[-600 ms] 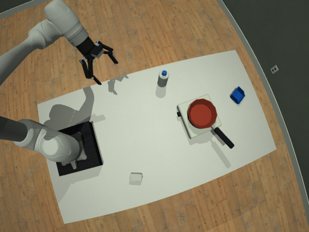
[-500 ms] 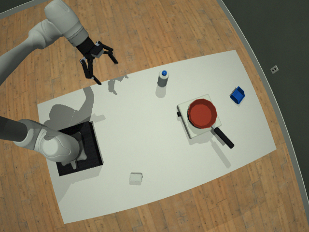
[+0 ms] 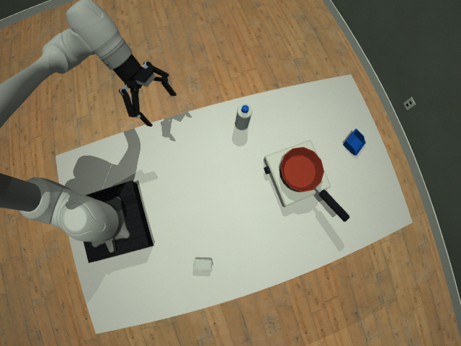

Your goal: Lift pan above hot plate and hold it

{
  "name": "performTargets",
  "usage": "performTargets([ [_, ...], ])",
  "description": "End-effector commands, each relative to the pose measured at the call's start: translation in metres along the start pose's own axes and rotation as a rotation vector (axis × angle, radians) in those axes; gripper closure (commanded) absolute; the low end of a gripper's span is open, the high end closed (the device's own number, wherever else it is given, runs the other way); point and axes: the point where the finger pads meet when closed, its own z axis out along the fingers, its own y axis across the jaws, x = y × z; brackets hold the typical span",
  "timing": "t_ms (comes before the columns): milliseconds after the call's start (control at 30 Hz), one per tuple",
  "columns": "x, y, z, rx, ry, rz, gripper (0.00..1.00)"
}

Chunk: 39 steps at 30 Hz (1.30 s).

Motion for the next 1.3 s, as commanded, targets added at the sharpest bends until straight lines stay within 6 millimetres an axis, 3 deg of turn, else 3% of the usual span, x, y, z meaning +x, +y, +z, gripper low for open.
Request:
performTargets([
  [0,0.001,0.0,0.0,0.001,0.002,-0.002,0.59],
  [167,0.01,0.0,0.013,-0.001,0.039,-0.044,0.59],
  [433,0.061,0.0,0.062,-0.002,0.22,-0.243,0.59],
  [500,0.061,0.0,0.062,-0.002,0.22,-0.243,0.59],
  [567,0.08,0.0,0.08,-0.001,0.288,-0.317,0.59],
  [1000,0.156,-0.001,0.154,0.005,0.557,-0.586,0.59],
  [1067,0.156,-0.001,0.154,0.005,0.557,-0.586,0.59],
  [1267,0.198,-0.002,0.196,0.006,0.708,-0.751,0.59],
])
